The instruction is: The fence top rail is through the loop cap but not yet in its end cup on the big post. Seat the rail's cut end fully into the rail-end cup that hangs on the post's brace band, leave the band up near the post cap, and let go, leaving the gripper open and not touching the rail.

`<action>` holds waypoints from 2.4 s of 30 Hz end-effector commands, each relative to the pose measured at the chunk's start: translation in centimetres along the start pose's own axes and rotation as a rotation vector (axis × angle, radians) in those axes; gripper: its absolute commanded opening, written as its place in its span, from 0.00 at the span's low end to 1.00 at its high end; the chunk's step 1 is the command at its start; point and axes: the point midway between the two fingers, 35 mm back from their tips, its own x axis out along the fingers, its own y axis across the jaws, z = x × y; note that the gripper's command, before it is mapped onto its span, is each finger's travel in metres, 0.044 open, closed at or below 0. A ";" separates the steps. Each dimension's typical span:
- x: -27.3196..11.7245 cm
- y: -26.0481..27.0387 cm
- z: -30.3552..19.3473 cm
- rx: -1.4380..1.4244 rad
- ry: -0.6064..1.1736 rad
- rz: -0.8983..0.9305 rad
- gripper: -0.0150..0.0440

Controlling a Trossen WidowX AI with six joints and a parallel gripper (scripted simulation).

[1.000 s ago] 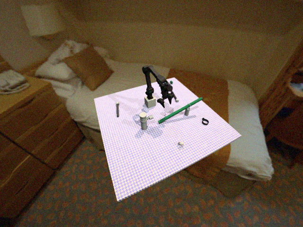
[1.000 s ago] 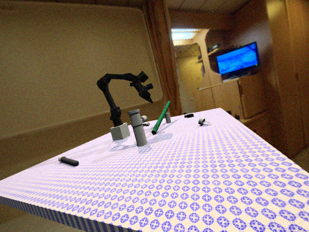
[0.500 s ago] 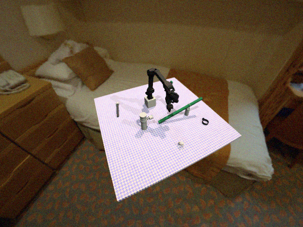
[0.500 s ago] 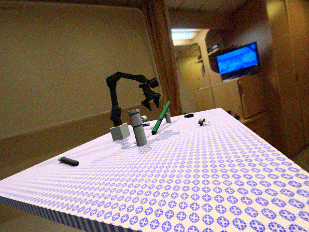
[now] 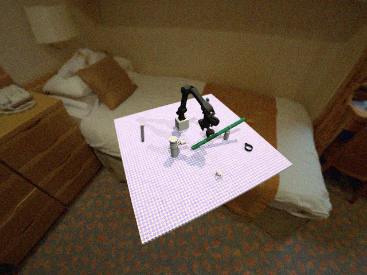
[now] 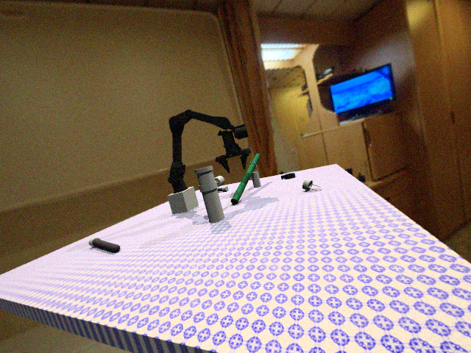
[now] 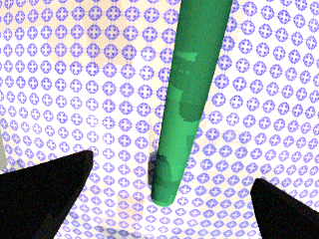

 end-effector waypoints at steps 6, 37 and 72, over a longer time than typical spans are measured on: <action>3.6 0.1 0.1 -0.015 -0.001 0.009 1.00; 8.1 0.0 0.1 -0.014 -0.001 0.009 1.00; 11.0 0.2 0.1 -0.015 -0.001 0.009 0.54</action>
